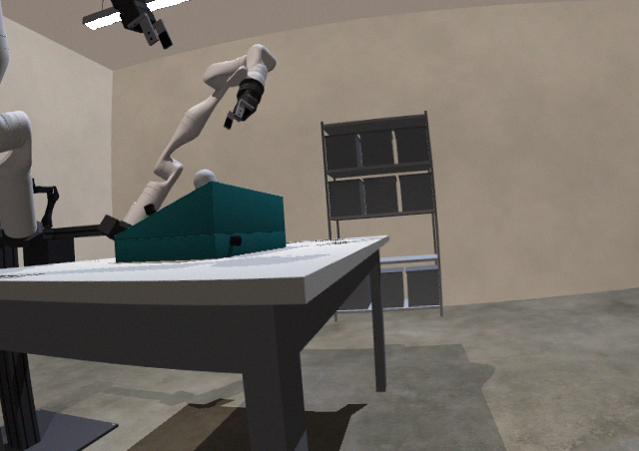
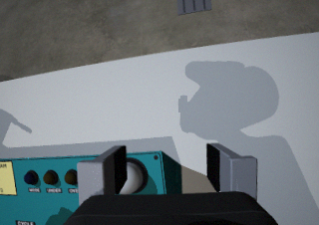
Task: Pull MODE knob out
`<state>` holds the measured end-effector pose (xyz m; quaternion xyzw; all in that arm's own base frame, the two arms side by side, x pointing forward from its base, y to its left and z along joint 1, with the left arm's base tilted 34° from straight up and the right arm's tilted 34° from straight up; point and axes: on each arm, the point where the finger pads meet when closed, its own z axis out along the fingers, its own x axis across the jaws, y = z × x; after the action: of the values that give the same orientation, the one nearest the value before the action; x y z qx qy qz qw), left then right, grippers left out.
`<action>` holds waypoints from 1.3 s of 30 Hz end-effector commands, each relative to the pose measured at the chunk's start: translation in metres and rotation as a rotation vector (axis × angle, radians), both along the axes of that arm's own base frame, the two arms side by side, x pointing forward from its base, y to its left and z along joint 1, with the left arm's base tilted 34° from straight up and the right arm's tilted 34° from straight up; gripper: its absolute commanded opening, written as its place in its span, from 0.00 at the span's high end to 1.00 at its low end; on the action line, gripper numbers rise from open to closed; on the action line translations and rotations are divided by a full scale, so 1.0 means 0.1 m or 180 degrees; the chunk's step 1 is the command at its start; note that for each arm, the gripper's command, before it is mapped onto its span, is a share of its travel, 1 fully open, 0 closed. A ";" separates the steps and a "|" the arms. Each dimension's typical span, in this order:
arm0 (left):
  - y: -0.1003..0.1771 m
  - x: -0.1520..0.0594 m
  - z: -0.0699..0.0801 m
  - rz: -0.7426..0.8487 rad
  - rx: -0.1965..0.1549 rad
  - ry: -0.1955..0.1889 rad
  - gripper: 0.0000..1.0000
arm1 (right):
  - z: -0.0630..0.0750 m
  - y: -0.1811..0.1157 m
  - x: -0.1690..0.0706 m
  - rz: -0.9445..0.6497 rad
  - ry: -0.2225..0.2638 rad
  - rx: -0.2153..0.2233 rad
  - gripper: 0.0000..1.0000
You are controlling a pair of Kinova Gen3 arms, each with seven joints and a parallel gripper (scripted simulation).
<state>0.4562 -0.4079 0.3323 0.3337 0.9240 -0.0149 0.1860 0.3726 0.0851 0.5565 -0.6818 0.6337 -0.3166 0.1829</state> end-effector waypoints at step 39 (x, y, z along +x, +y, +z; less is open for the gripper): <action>0.29 -1.79 0.21 -0.4334 0.0923 -0.0780 0.00 | -0.42 1.49 -0.20 0.0054 -0.0349 -0.0339 0.00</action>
<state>0.2921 -0.3833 0.3518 0.8249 0.5323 0.0291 0.1881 0.3542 0.2190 0.5215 -0.6794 0.6006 -0.3771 0.1883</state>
